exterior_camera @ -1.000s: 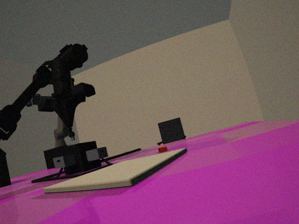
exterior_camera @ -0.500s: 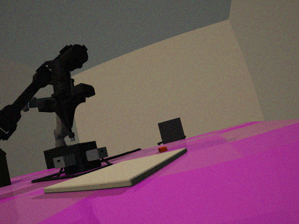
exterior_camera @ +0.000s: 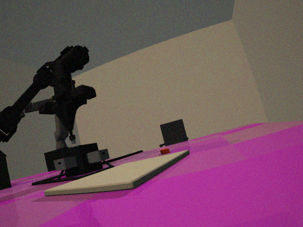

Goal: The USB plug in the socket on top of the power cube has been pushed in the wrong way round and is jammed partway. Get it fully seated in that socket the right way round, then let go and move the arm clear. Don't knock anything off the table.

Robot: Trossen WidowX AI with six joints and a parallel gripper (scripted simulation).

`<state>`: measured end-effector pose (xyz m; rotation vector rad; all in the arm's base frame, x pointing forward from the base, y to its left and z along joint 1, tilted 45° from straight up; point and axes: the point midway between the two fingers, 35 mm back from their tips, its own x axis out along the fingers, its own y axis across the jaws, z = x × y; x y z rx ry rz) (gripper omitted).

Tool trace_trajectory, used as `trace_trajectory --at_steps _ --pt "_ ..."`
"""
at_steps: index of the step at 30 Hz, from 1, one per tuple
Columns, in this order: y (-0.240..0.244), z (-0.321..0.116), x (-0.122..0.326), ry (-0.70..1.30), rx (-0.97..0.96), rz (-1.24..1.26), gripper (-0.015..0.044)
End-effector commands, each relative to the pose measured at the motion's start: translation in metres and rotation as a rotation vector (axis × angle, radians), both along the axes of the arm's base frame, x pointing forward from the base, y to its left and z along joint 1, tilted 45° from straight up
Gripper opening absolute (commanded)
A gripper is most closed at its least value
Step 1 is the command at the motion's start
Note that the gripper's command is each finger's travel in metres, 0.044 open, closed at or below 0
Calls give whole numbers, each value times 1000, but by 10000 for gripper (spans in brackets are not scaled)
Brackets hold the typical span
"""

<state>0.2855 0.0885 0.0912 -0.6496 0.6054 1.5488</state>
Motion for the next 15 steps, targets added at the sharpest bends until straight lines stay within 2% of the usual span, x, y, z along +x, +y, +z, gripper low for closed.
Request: trace_trajectory --at_steps 1,15 --pt "0 -1 0 4 -4 -5 0" --pt "1 -2 0 11 -6 -11 0"
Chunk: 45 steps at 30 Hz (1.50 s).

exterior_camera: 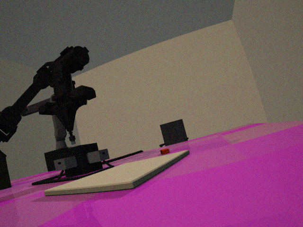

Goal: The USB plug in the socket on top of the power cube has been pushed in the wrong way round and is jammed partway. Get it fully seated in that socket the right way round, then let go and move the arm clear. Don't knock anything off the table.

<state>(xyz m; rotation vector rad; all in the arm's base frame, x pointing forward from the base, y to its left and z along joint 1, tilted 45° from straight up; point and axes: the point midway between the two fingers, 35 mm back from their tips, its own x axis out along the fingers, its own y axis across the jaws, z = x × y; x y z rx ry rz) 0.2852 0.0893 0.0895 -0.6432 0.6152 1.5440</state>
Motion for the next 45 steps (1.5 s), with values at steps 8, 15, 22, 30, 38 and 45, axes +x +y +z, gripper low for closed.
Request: trace_trajectory --at_steps 8,15,22,30,38,45 --pt "1 -1 0 3 -3 -3 0" --pt "1 -2 0 3 -3 -3 0" --pt "2 -3 0 3 -3 -3 0" --pt "3 -3 0 3 -3 -3 0" --pt "3 -4 0 3 -3 -3 0" --pt "4 -4 0 3 -3 -3 0"
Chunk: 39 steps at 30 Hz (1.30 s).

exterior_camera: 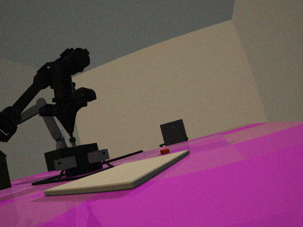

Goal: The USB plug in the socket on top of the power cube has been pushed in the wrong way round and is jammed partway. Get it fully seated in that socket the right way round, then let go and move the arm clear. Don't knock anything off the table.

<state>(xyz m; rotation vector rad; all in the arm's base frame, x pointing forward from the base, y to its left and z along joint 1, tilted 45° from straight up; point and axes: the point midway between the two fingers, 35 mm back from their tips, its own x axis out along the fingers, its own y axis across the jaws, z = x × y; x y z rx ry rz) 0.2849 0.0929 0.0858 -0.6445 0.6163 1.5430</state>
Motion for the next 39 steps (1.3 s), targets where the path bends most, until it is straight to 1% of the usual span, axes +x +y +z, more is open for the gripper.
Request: trace_trajectory --at_steps 1,39 --pt "0 -1 0 4 -2 -3 0" --pt "4 -4 0 4 -1 -3 0"
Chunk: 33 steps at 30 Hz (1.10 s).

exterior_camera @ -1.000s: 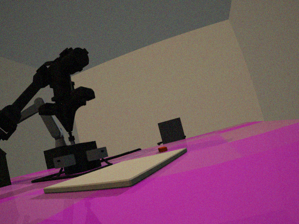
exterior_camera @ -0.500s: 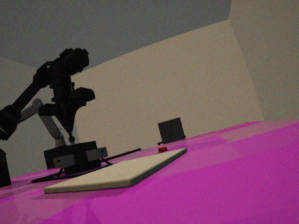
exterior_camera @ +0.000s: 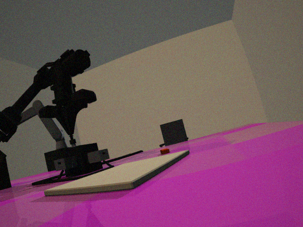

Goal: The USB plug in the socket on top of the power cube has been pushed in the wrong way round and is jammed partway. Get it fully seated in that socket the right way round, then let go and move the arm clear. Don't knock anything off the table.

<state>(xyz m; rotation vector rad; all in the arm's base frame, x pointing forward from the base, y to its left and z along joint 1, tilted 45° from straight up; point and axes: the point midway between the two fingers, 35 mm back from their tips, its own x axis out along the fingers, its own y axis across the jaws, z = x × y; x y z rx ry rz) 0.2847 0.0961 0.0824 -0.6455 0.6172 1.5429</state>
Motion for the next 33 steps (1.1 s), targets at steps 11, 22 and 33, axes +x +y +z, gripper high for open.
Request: trace_trajectory --at_steps 11,22,33 --pt "1 -2 0 4 0 -3 0" --pt "2 -3 0 4 0 -3 0" --pt "3 -3 0 4 0 -3 0"
